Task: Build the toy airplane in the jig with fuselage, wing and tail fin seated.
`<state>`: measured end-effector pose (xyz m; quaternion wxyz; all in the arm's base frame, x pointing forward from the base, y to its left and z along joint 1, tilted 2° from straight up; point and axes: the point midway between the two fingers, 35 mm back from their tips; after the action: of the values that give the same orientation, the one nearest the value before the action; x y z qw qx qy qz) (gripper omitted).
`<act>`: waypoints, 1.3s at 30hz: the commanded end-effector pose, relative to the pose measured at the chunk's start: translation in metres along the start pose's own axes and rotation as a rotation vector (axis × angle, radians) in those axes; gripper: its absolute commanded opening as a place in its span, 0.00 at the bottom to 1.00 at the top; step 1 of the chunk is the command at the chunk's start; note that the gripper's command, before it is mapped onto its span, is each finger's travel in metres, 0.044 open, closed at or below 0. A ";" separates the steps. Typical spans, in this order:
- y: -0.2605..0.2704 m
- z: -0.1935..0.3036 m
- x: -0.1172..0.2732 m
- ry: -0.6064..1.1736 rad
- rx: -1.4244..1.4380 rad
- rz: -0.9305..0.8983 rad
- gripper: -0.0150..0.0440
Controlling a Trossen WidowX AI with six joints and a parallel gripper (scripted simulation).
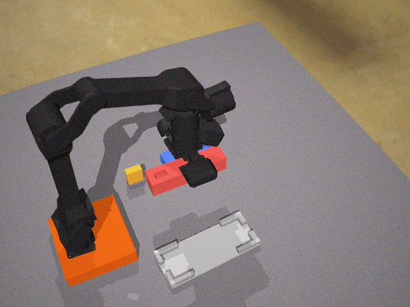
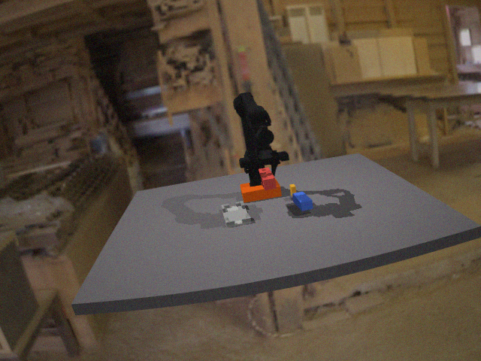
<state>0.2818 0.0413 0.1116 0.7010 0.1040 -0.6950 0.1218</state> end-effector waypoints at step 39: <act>-0.095 0.021 -0.030 -0.005 -0.033 0.002 0.25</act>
<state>0.2917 -0.0450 0.0909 0.6988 0.0922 -0.7007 0.1101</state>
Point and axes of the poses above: the point midway between the two fingers, 35 mm back from their tips, its own x axis back along the fingers, its own y axis across the jaws, z = x × y, and after that the axes turned 15 degrees about x, right-handed
